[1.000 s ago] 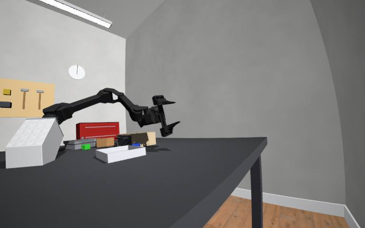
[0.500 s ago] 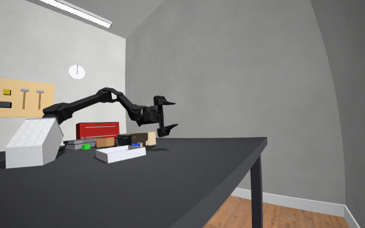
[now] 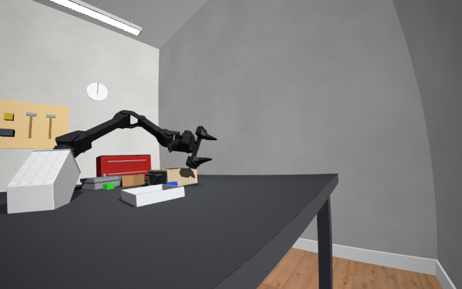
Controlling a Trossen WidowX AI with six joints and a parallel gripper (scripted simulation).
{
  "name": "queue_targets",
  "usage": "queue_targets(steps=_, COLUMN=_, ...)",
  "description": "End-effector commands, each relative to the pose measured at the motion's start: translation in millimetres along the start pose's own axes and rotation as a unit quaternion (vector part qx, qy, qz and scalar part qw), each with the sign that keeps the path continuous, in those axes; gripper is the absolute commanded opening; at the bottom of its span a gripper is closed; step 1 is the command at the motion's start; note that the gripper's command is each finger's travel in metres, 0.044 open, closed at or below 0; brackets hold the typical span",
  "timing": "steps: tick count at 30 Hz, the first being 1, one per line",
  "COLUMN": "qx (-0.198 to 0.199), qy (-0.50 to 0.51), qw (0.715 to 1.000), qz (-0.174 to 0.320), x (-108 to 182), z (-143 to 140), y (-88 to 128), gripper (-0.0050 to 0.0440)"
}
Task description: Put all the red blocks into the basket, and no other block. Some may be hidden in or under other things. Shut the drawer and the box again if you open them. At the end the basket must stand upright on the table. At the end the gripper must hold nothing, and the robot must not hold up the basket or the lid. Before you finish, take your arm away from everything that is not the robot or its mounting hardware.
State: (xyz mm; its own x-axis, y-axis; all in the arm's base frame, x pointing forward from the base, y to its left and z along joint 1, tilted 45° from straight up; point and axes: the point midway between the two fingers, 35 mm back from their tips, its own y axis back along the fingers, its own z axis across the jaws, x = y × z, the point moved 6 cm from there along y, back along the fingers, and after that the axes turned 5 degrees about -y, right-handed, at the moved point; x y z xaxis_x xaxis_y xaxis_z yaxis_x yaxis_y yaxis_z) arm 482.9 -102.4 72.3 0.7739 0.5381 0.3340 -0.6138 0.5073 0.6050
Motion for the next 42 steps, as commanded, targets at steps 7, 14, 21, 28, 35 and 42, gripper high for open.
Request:
queue_targets(steps=7, qx=0.054, qy=0.152, qw=0.984, qz=0.071, x=39, z=8, y=71, gripper=0.0440)
queue_targets(steps=14, qx=0.077, qy=0.261, qw=0.952, qz=0.136, x=57, z=10, y=122, gripper=0.0440)
queue_targets(steps=21, qx=0.098, qy=0.361, qw=0.907, qz=0.195, x=72, z=11, y=176, gripper=0.0440)
queue_targets(steps=28, qx=0.102, qy=0.457, qw=0.844, qz=0.263, x=78, z=7, y=237, gripper=0.0440)
queue_targets(steps=35, qx=0.105, qy=0.541, qw=0.769, qz=0.323, x=77, z=4, y=282, gripper=0.0440)
queue_targets(steps=42, qx=0.095, qy=0.597, qw=0.704, qz=0.373, x=68, z=-5, y=338, gripper=0.0440)
